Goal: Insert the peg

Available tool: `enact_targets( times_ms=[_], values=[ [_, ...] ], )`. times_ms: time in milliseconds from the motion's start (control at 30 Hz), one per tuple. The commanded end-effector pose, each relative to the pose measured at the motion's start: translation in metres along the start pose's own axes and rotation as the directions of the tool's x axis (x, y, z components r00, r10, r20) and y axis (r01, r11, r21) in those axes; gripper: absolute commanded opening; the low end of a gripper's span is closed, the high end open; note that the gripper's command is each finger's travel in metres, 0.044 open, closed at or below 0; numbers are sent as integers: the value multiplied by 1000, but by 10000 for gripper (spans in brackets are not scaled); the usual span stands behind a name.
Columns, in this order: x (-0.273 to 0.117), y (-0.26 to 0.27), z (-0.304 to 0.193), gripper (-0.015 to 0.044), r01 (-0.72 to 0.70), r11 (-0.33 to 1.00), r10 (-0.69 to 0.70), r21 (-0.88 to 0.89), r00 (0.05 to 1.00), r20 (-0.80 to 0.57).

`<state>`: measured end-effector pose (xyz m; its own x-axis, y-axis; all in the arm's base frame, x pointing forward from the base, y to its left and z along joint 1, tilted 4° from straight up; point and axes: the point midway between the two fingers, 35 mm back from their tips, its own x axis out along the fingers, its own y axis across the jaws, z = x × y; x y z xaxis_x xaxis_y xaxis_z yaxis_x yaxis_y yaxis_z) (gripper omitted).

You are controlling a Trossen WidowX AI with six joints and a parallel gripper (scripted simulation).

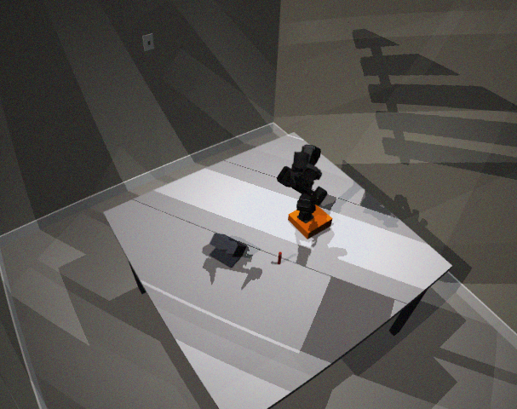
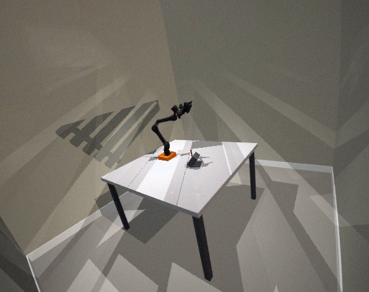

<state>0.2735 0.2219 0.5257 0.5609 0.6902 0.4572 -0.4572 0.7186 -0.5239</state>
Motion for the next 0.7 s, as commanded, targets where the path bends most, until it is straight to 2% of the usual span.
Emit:
enact_targets(
  times_ms=[0,333,667],
  values=[
    [3,10,-39,440,-20,997,30,75,991,-134],
    [-8,36,-128,440,-11,970,120,244,892,-435],
    [-41,64,-205,440,69,927,219,368,696,-684]
  ],
)
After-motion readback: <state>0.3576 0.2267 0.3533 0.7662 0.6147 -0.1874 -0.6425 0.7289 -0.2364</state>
